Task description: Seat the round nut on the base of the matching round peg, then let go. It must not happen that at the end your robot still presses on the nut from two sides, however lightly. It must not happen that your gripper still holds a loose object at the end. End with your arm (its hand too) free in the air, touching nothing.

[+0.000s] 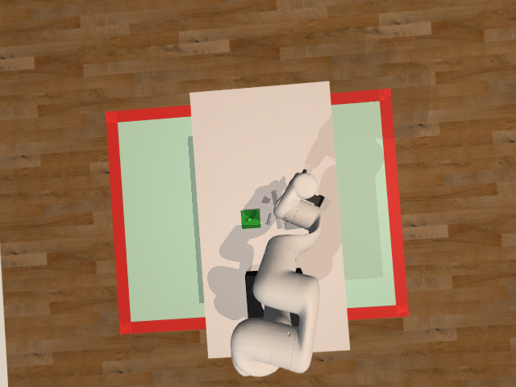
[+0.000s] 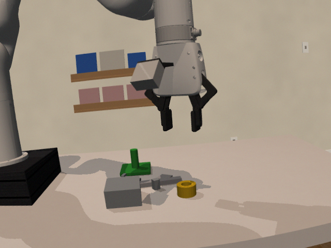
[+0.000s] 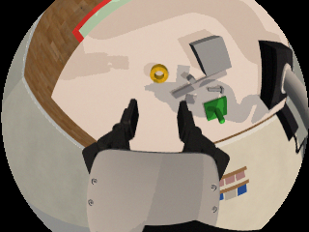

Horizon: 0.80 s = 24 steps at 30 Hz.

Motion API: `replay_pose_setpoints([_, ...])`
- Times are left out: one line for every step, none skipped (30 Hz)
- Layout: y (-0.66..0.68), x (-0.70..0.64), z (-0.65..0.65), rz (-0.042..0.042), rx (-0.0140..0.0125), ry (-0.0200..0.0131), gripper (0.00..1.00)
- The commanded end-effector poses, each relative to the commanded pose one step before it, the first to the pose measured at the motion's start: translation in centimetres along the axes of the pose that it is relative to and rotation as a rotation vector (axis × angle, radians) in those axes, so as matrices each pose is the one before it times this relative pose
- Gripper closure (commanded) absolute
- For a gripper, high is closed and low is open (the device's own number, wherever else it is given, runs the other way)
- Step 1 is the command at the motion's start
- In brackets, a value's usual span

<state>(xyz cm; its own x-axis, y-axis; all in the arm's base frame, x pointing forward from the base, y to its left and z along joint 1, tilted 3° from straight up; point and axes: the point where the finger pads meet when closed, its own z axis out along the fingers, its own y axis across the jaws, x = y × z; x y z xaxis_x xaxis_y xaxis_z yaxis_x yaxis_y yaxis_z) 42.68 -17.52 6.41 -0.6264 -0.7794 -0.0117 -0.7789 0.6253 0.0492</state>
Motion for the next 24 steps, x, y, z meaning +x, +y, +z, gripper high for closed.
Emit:
replay_pose_setpoints([-0.16,-0.002,0.115,-0.07879,0.00356,-0.00044,0.4])
replay_pose_setpoints([-0.005,0.01,0.086,-0.02545,-0.00008,0.00064,0.4])
replay_pose_setpoints([-0.004,0.01,0.093,-0.02743,-0.00011,0.00067,0.4])
replay_pose_setpoints([-0.004,0.01,0.099,-0.02937,-0.00014,0.00068,0.4])
replay_pose_setpoints([-0.004,0.01,0.106,-0.03126,-0.00017,0.00069,0.4])
replay_pose_setpoints([-0.004,0.01,0.112,-0.03309,-0.0002,0.00069,0.4])
replay_pose_setpoints([0.0,0.0,0.0,0.0,0.0,0.0,0.4])
replay_pose_setpoints([0.0,0.0,0.0,0.0,0.0,0.0,0.4])
replay_pose_setpoints([-0.003,0.01,0.118,-0.03485,-0.00023,0.00069,0.4])
replay_pose_setpoints([-0.003,0.009,0.123,-0.03653,-0.00026,0.00067,0.4])
replay_pose_setpoints([-0.002,0.009,0.128,-0.03812,-0.00028,0.00065,0.4])
replay_pose_setpoints([-0.002,0.008,0.133,-0.03962,-0.00031,0.00061,0.4])
replay_pose_setpoints([-0.002,0.007,0.138,-0.04101,-0.00033,0.00057,0.4])
replay_pose_setpoints([-0.001,0.006,0.142,-0.04229,-0.00035,0.00052,0.4])
replay_pose_setpoints([-0.001,0.005,0.145,-0.04345,-0.00035,0.00046,0.4])
replay_pose_setpoints([-0.001,0.003,0.148,-0.04449,-0.00036,0.0004,0.4])
replay_pose_setpoints([-0.001,0.002,0.151,-0.0454,-0.00035,0.00033,0.4])
replay_pose_setpoints([-0.001,0.0,0.153,-0.04618,-0.00033,0.00027,0.4])
replay_pose_setpoints([-0.002,-0.001,0.155,-0.04682,-0.00031,0.0002,0.4])
replay_pose_setpoints([-0.002,-0.003,0.156,-0.04732,-0.00028,0.00013,0.4])
replay_pose_setpoints([-0.003,-0.005,0.156,-0.04769,-0.00024,0.00006,0.4])
replay_pose_setpoints([-0.004,-0.006,0.156,-0.0479,-0.00019,-0.00001,0.4])
replay_pose_setpoints([-0.005,-0.008,0.156,-0.04798,-0.00013,-0.00007,0.4])
replay_pose_setpoints([0.0,0.0,0.0,0.0,0.0,0.0,0.4])
